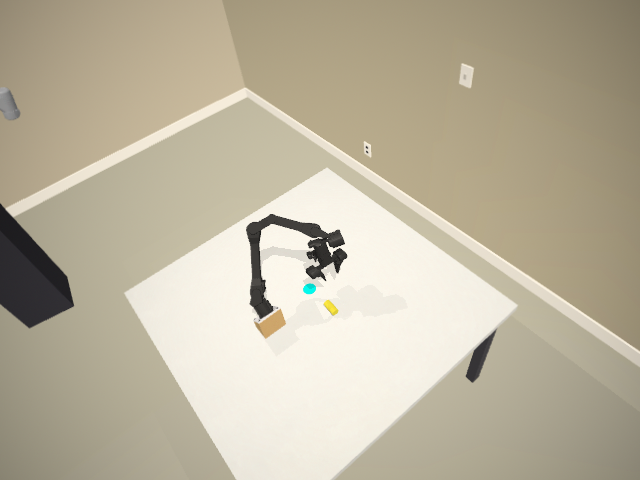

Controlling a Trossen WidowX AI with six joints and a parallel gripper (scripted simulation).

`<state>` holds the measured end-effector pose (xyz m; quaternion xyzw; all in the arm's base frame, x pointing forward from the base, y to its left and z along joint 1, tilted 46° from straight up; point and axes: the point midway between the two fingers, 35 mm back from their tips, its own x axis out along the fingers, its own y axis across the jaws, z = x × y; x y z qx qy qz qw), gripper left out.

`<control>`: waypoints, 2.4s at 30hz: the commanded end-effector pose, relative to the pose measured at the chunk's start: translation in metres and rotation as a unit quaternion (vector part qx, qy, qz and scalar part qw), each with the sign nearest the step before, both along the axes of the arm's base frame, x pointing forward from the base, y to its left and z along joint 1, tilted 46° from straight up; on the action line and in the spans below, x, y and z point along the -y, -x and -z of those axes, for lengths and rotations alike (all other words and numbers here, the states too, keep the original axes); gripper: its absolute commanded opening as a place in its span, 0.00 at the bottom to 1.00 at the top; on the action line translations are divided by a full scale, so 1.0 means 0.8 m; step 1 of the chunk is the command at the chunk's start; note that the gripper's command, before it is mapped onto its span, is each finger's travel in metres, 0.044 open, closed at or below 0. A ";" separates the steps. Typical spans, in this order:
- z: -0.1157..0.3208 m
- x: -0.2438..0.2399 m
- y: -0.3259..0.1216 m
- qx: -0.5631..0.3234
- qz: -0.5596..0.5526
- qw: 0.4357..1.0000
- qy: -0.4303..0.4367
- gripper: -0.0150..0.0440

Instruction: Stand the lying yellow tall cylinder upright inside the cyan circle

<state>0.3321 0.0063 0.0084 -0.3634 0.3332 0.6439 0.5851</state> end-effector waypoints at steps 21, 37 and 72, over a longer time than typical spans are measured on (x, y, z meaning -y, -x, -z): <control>0.033 0.091 0.071 -0.018 -0.024 0.994 -0.110 0.78; 0.132 -0.002 0.091 -0.017 -0.025 0.992 -0.120 0.78; 0.089 0.046 0.077 -0.016 -0.024 0.993 -0.117 0.43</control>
